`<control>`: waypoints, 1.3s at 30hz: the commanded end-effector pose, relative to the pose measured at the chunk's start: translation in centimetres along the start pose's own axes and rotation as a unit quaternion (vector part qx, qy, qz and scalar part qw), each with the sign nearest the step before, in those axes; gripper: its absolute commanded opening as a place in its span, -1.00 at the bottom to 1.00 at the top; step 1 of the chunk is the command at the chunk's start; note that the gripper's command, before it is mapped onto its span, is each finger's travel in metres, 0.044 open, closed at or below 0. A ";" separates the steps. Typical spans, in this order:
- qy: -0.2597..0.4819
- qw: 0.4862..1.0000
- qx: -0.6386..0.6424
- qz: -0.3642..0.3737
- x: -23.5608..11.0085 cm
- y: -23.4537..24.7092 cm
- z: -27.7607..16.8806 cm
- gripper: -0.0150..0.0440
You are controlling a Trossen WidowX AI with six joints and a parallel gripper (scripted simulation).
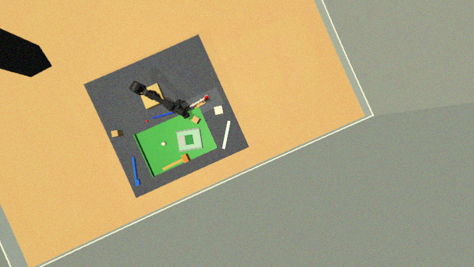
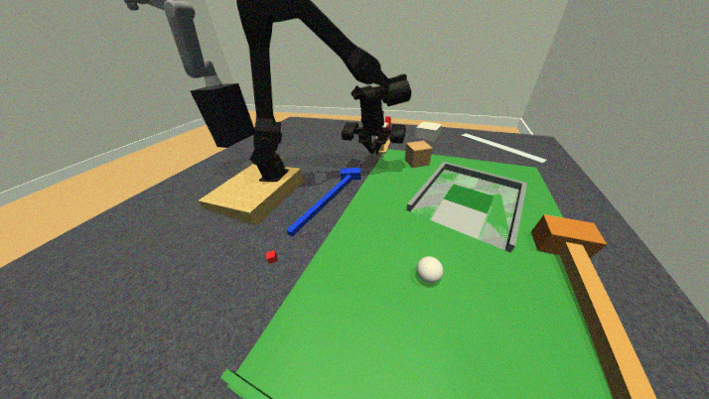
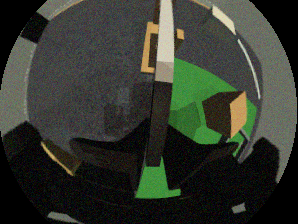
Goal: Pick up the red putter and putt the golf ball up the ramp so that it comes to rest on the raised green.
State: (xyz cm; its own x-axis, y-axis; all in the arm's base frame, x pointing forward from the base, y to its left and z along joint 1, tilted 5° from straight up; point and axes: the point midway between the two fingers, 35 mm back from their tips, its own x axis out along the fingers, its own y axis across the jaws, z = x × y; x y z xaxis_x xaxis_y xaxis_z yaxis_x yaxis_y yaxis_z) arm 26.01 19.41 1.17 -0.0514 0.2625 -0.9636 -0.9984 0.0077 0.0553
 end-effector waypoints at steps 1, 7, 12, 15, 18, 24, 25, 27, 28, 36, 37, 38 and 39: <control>-0.001 1.000 -0.001 -0.003 -1.2 -0.3 0.5 -0.49; -0.001 1.000 -0.001 -0.002 -4.6 -0.5 1.5 -0.49; -0.001 1.000 -0.001 -0.002 -7.5 -0.4 2.2 -0.49; -0.001 1.000 -0.001 -0.002 -9.2 -0.1 2.5 -0.49; -0.001 1.000 -0.001 -0.002 -9.6 -0.1 2.6 -0.49; 0.003 1.000 0.031 -0.006 -9.2 -0.9 1.1 -0.49; 0.003 0.999 0.042 -0.008 -9.3 -1.1 0.6 -0.49; 0.004 0.998 0.066 -0.012 -9.7 -1.5 -0.4 -0.49; 0.004 0.997 0.078 -0.014 -9.9 -1.7 -0.9 -0.49; 0.017 0.981 0.190 -0.033 -11.5 -3.3 -5.3 -0.49; 0.019 0.978 0.205 -0.036 -11.7 -3.5 -5.8 -0.49; 0.021 0.975 0.219 -0.038 -11.9 -3.7 -6.4 -0.49; 0.022 0.971 0.234 -0.041 -12.1 -3.8 -7.0 -0.49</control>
State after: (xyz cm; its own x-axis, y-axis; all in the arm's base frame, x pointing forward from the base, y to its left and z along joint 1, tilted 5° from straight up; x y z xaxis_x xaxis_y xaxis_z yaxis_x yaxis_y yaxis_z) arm 29.64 11.84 10.37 -0.0049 0.2203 -0.9754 -0.9298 0.3581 0.0855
